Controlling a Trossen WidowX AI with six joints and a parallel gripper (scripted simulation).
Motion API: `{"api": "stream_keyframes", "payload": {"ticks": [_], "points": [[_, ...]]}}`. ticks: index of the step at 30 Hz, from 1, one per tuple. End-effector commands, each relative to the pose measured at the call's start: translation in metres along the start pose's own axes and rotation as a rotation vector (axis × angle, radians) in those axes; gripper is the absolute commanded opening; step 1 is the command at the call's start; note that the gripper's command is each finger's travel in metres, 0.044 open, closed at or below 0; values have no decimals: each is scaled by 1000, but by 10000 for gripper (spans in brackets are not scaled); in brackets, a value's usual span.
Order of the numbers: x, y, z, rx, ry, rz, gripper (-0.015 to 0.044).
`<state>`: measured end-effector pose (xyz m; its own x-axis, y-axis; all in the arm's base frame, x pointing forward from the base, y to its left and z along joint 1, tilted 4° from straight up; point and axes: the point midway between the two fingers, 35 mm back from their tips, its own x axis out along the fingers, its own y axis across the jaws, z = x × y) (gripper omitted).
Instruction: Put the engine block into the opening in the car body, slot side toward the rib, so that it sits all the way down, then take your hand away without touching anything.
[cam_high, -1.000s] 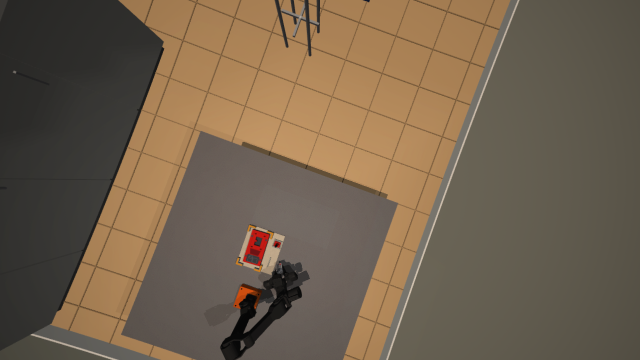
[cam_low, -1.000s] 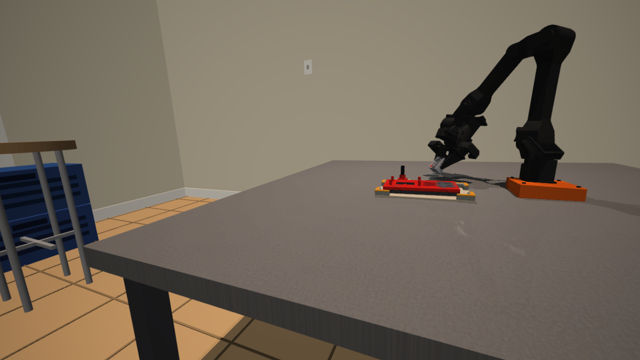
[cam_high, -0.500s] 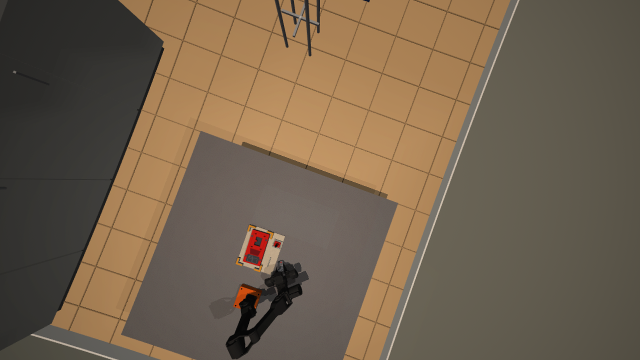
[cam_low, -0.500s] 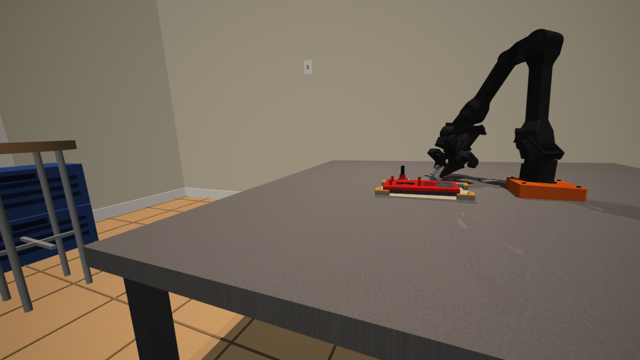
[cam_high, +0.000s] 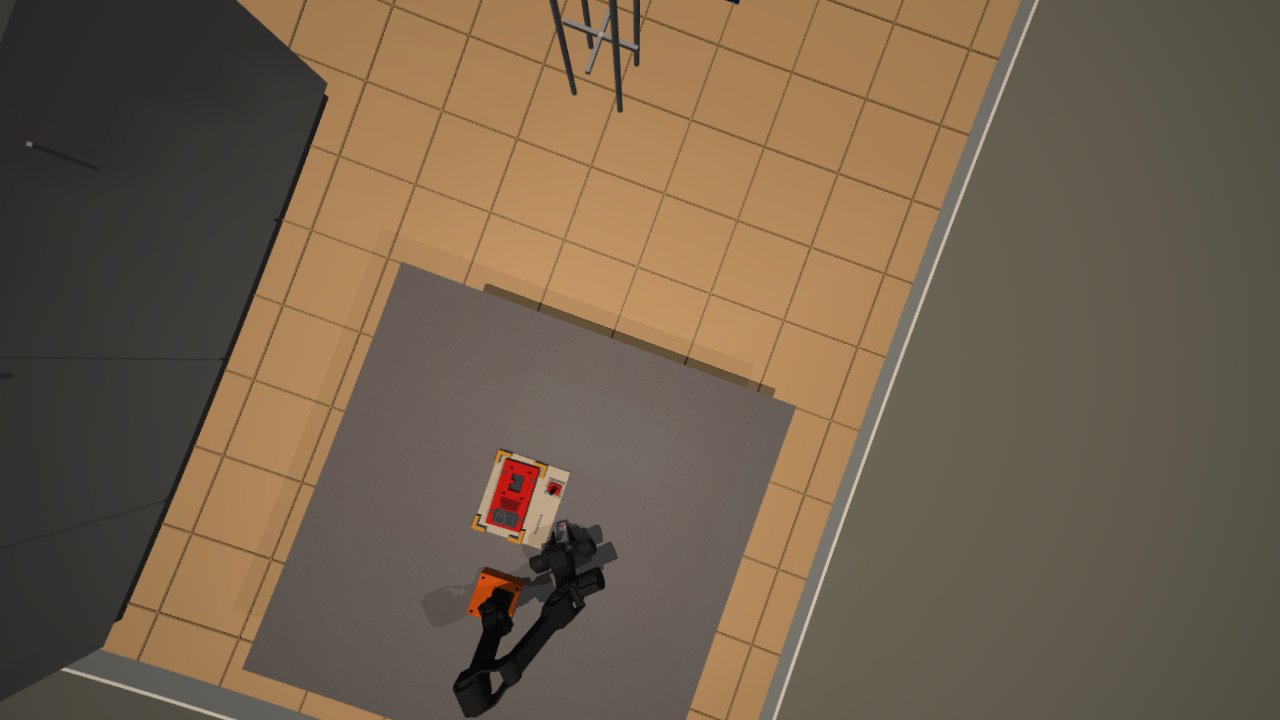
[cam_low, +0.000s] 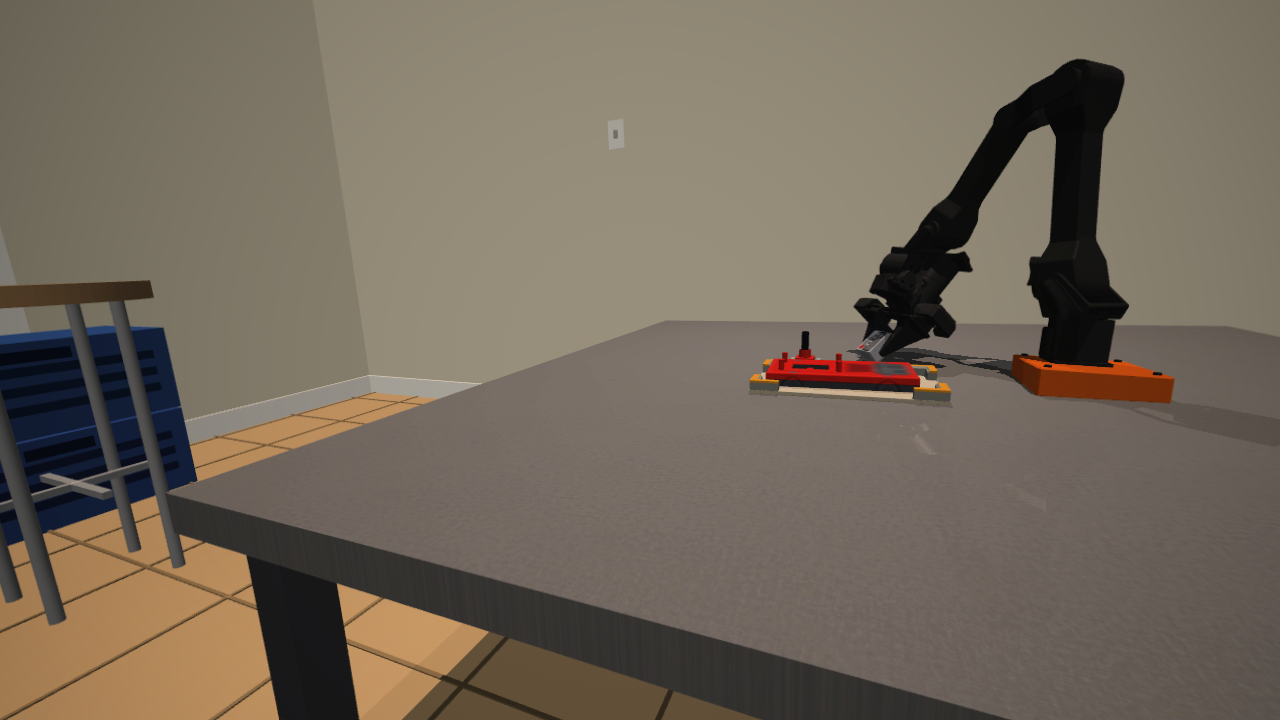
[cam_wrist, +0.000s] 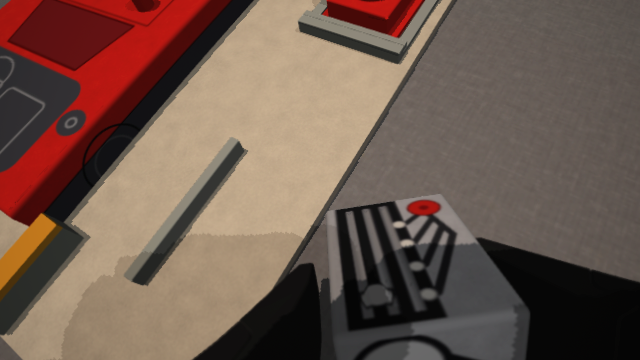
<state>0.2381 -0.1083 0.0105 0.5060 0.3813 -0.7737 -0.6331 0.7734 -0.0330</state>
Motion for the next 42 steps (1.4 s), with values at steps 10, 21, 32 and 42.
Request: {"api": "stream_keyframes", "payload": {"ticks": [10, 21, 32, 42], "points": [[0, -1, 0, -1, 2, -2, 440], [-39, -1, -1, -1, 17, 6, 440], [-42, -1, -1, 7, 11, 6, 440], [-42, -1, -1, 7, 11, 6, 440]]}}
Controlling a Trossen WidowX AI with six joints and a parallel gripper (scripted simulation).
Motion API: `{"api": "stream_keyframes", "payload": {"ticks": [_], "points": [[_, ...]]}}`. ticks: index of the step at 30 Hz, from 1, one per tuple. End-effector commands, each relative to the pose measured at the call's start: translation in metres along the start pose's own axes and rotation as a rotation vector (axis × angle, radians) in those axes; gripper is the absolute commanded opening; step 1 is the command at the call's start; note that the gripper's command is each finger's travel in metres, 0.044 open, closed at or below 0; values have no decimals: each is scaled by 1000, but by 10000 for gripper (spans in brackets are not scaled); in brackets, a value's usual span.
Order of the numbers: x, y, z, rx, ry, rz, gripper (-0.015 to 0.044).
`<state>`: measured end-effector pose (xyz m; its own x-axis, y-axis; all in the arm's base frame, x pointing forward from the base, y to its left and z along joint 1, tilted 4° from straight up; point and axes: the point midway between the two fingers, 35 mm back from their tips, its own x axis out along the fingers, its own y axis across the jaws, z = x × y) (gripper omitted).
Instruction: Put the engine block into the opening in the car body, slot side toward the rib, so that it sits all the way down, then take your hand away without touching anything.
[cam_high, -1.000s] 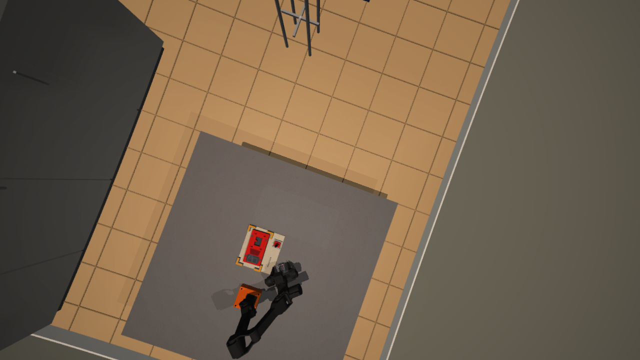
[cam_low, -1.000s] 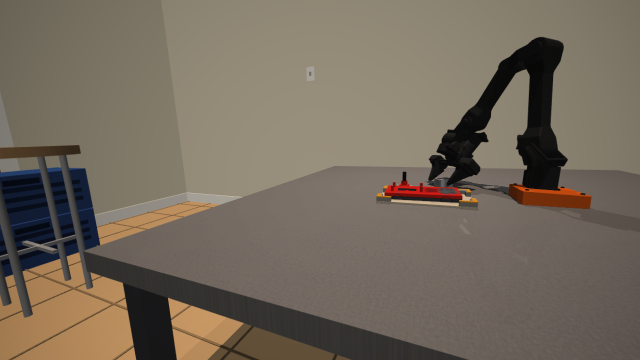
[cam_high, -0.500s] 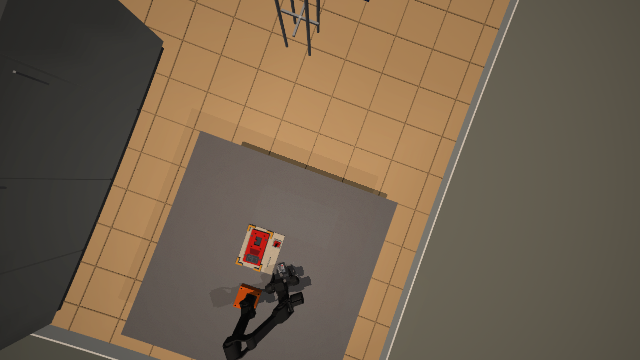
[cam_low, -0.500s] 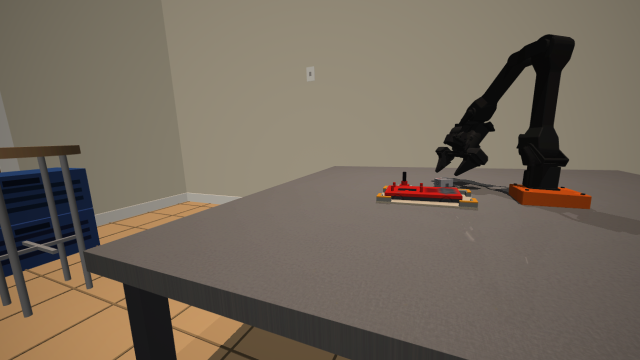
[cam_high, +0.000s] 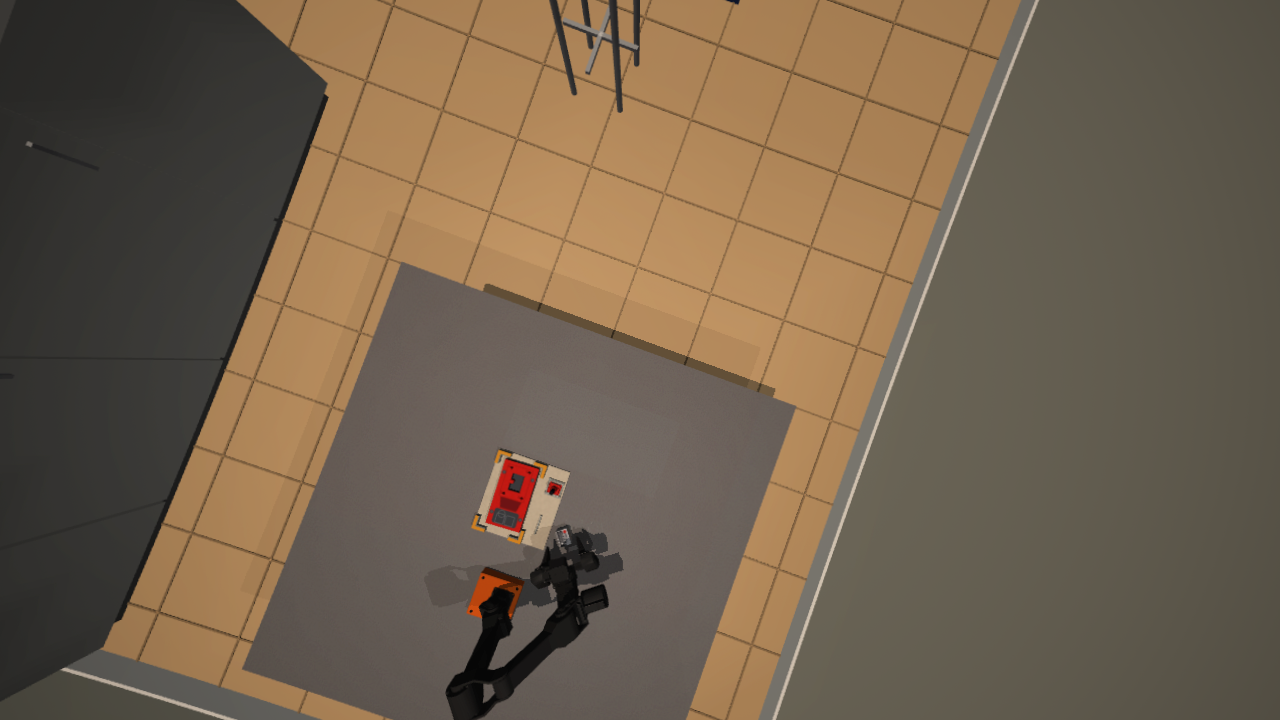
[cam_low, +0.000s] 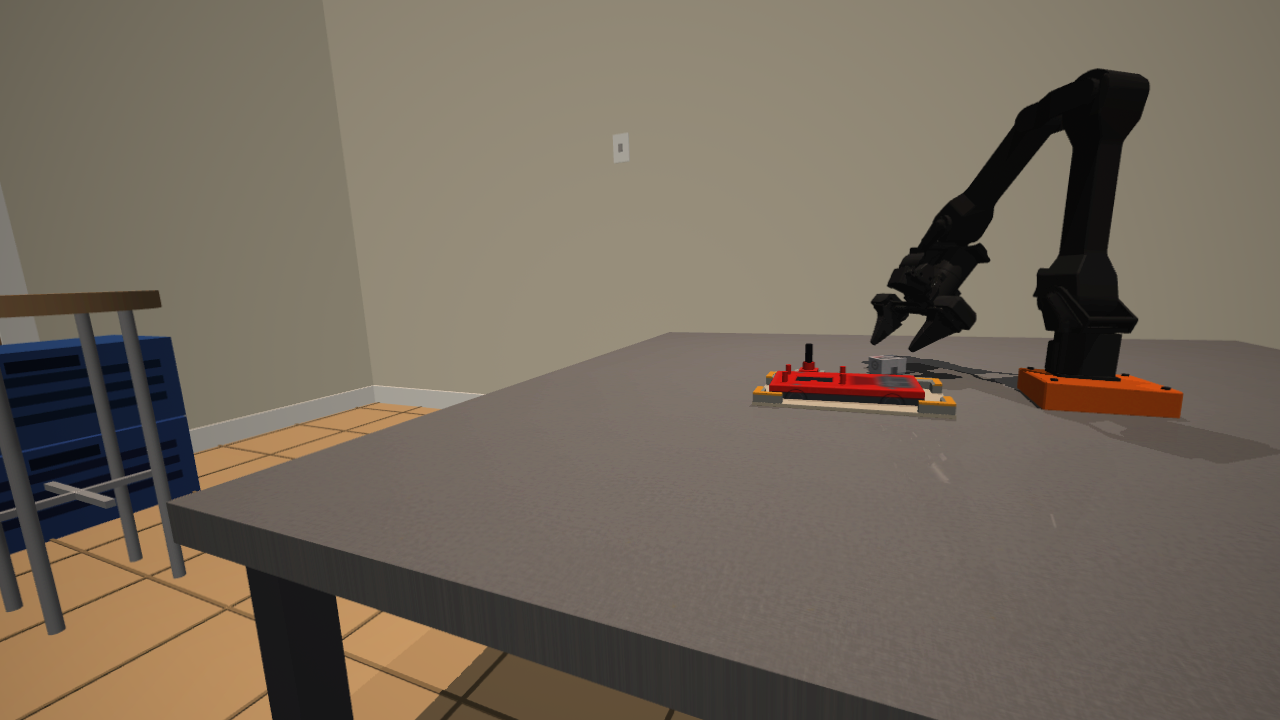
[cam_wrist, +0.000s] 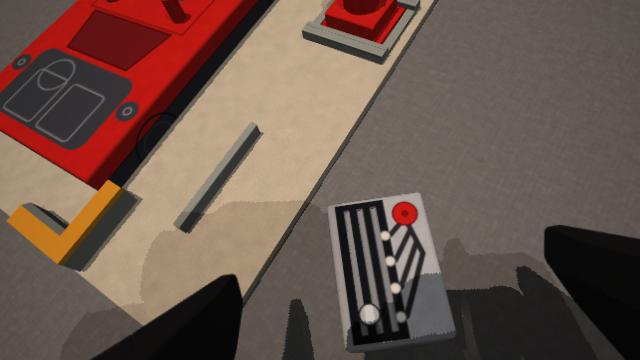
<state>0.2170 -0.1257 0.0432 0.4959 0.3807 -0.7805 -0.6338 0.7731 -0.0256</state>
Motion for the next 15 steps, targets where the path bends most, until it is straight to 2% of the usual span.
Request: {"api": "stream_keyframes", "payload": {"ticks": [1, 4, 15], "points": [[0, 0, 0, 3, 0, 0, 440], [2, 1, 1, 11, 45, 20, 440], [9, 4, 13, 36, 377, 85, 440]]}}
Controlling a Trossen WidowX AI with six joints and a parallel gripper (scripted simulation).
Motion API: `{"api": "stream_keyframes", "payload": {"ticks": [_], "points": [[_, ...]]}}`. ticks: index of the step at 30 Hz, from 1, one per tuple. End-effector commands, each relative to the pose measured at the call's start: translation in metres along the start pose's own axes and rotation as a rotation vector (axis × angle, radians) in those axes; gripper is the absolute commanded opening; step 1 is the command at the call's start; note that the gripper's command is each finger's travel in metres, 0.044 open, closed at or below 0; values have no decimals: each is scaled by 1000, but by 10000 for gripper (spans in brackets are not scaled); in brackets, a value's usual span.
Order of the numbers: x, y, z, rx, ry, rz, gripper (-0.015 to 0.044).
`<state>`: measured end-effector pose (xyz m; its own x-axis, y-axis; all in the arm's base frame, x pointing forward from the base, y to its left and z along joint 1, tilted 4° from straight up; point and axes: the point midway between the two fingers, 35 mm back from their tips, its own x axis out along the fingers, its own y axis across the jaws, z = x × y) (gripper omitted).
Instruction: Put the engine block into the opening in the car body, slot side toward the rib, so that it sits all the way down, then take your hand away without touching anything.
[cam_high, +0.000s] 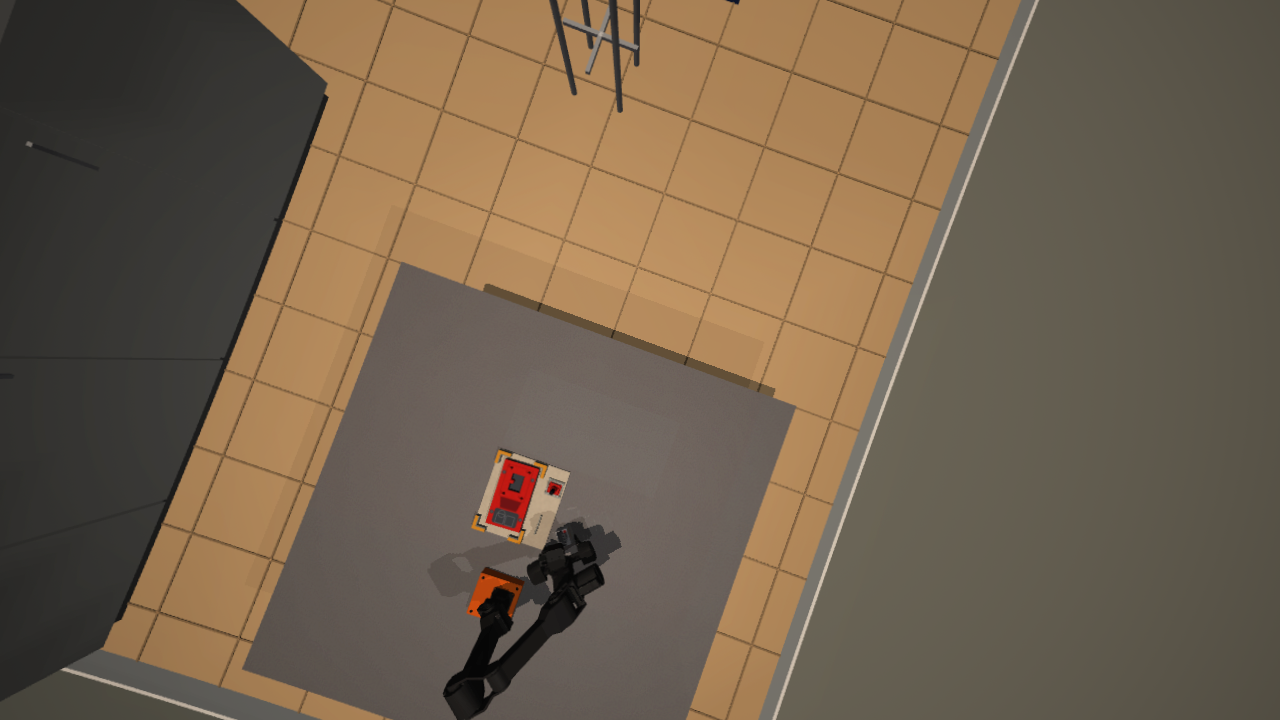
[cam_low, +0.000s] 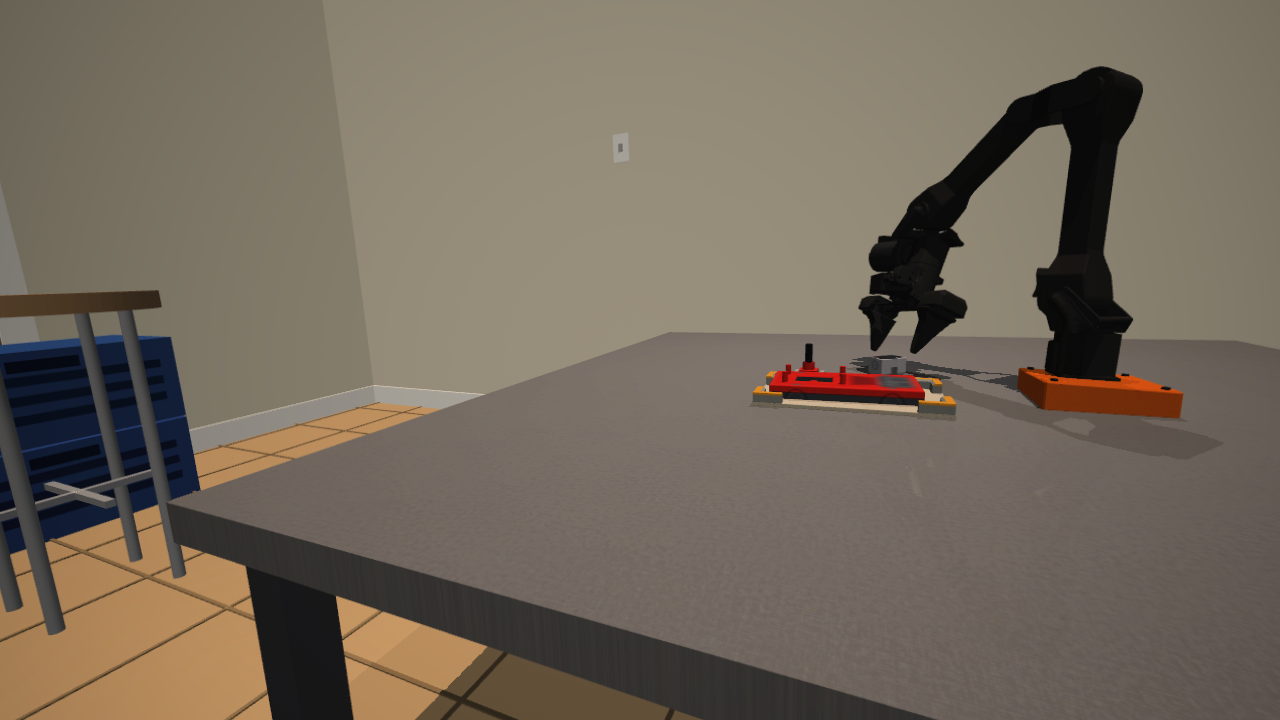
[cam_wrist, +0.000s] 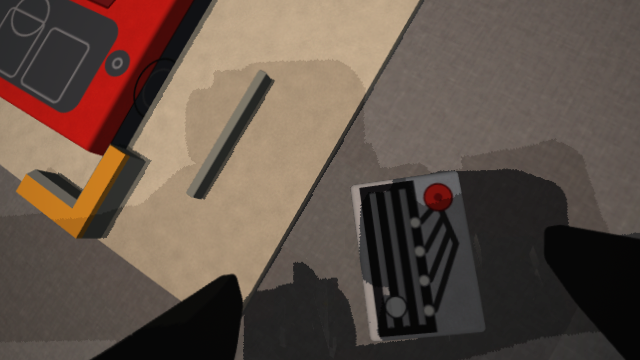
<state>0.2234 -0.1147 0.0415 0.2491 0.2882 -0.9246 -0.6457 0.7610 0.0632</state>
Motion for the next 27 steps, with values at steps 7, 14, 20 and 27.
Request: {"api": "stream_keyframes", "payload": {"ticks": [7, 14, 20, 27], "points": [[-8, -1, 14, 13, 288, -34, 440], [-16, -3, 22, 7, 438, -96, 440], [-15, -3, 26, 7, 438, -96, 440], [-1, -5, 20, 7, 438, -96, 440]]}}
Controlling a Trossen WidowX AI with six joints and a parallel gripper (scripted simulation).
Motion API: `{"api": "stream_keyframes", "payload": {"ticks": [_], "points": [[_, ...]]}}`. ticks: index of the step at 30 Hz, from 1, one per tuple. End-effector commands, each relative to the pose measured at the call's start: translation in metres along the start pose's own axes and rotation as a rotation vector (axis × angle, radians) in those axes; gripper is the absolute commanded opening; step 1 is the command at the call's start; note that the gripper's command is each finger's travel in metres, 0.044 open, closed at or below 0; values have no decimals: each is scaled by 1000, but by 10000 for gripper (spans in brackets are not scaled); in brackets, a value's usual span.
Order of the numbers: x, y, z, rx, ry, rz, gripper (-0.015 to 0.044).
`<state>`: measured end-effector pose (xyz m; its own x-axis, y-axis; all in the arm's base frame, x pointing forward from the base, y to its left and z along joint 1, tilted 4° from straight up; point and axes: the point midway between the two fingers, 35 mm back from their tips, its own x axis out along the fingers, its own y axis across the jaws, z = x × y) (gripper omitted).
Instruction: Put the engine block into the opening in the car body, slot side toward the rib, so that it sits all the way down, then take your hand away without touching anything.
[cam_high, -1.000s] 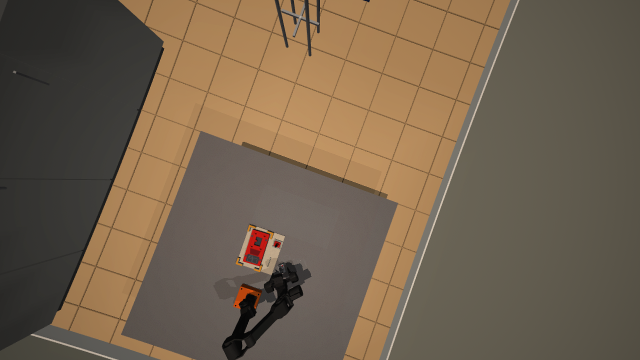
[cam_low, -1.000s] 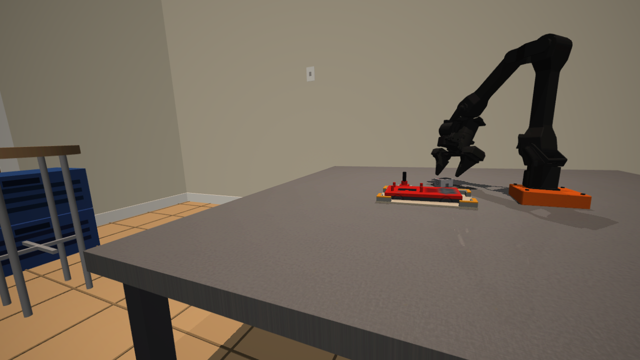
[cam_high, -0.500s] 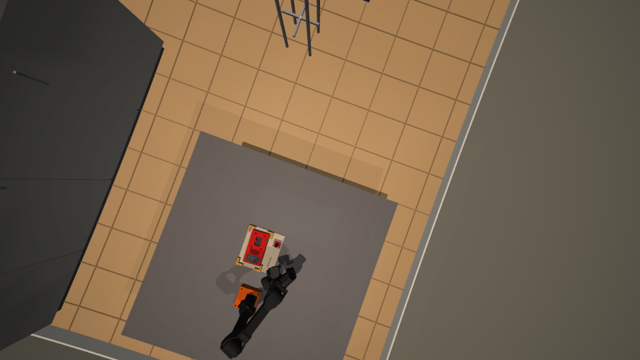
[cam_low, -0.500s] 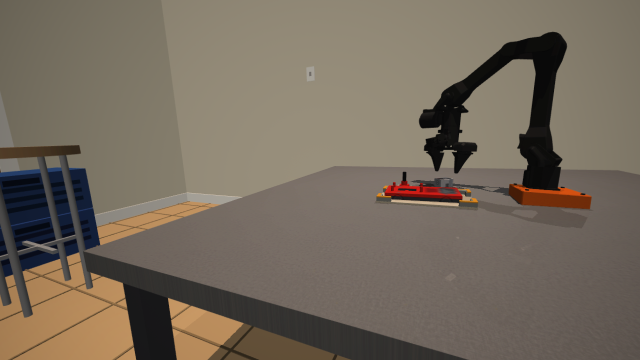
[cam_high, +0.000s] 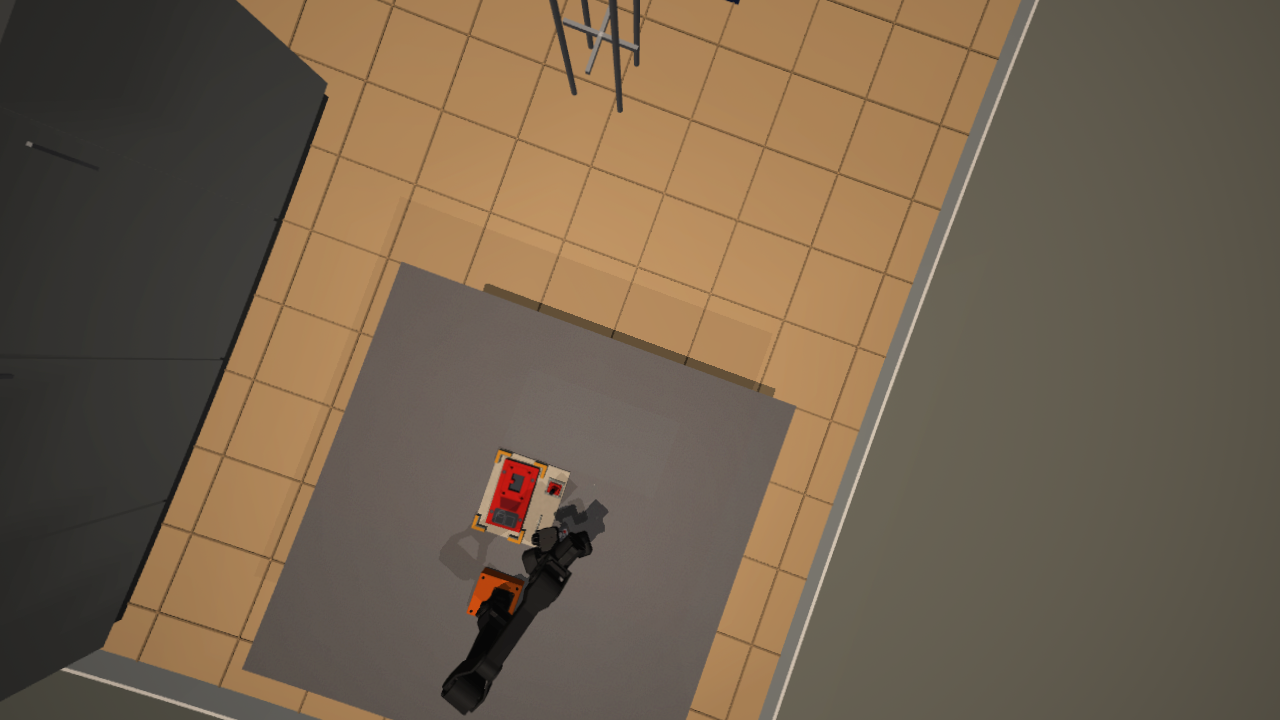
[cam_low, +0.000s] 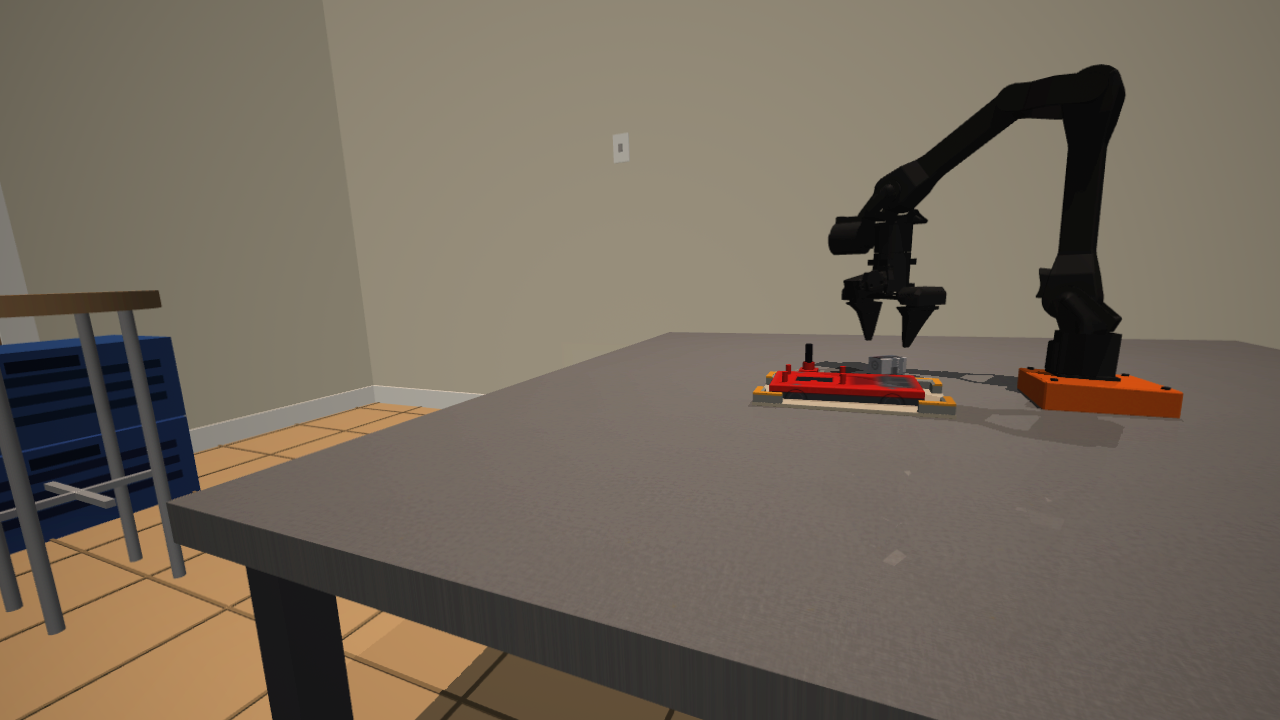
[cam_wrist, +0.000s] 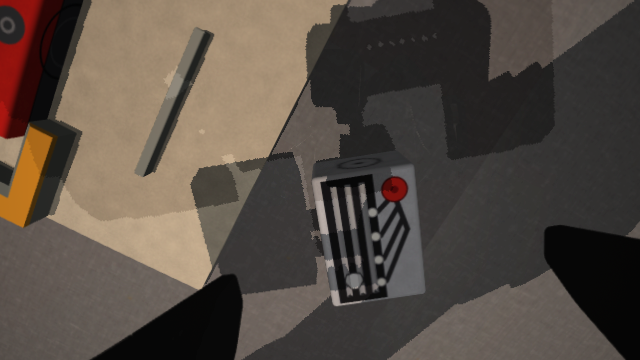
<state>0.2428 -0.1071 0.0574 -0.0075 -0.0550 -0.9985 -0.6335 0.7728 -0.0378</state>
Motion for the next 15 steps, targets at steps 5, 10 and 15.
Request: {"api": "stream_keyframes", "payload": {"ticks": [5, 10, 15], "points": [[12, 2, -2, 6, 12, 8, 440], [20, 2, -2, 6, 13, 8, 440], [28, 2, -2, 6, 13, 8, 440]]}}
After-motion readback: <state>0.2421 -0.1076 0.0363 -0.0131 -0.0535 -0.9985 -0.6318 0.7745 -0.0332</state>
